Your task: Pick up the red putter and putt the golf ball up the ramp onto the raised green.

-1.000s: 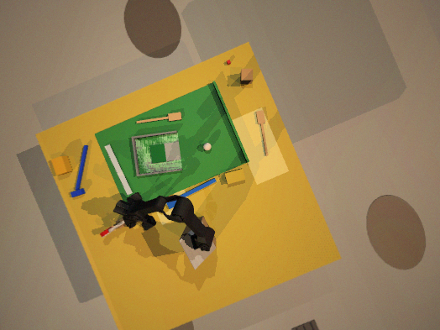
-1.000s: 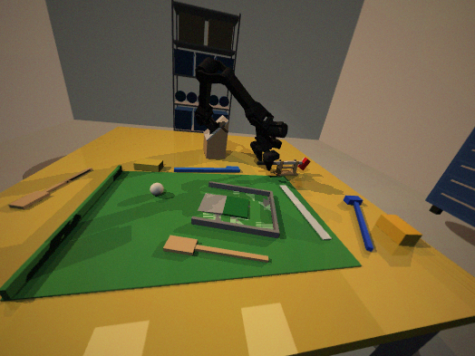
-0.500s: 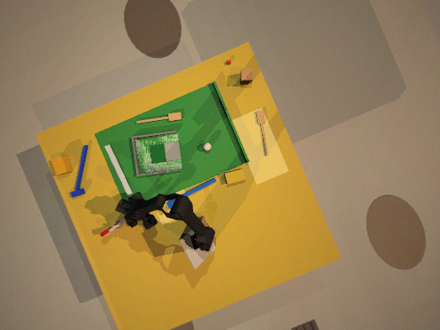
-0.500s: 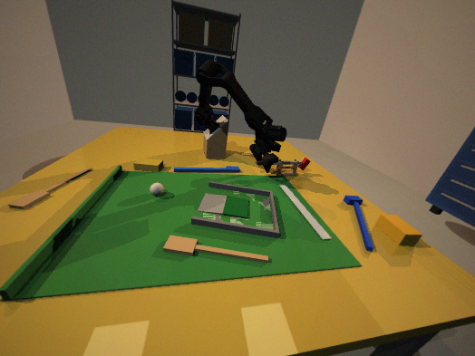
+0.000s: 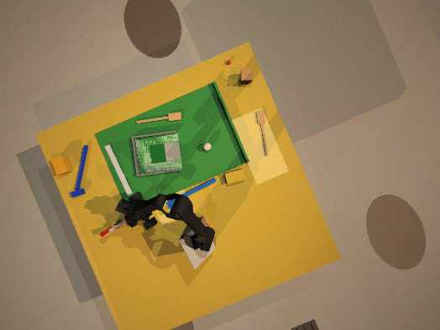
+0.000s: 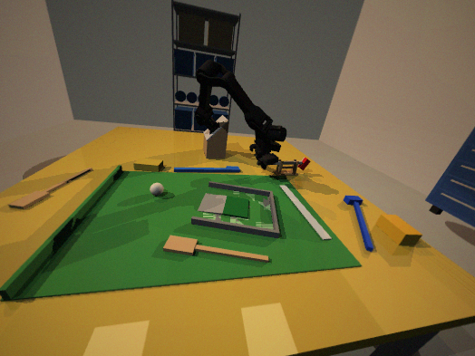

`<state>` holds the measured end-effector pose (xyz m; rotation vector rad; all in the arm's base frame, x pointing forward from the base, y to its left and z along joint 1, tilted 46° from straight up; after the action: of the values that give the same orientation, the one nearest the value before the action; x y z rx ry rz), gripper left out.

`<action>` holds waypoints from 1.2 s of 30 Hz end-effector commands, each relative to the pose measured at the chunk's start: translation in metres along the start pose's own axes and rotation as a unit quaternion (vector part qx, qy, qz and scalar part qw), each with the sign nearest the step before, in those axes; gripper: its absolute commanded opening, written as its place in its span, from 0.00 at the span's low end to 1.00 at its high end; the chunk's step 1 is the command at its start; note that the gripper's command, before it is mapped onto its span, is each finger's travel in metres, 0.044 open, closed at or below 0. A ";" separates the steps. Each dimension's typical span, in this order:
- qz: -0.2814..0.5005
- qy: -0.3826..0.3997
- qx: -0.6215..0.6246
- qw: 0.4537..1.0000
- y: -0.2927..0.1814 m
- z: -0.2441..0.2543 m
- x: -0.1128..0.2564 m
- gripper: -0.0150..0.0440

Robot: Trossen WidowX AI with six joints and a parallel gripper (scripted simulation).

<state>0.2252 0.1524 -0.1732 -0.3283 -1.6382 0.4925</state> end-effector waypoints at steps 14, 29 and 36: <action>-0.003 0.000 0.000 1.000 0.021 0.000 0.067 0.25; -0.004 -0.009 -0.063 0.998 0.001 -0.017 0.105 0.25; -0.007 -0.017 -0.149 0.989 -0.034 -0.039 0.124 0.25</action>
<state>0.2409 0.1967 -0.0639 -0.4776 -1.7196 0.3130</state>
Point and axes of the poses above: the point midway between the two fingers, 35 mm back from their tips, its own x axis back along the fingers, its own z axis across the jaws, y = z × x, the point moved 3 cm from there along x, back along the fingers, and after that the axes turned 10 degrees about -x, right-handed, at the moved point
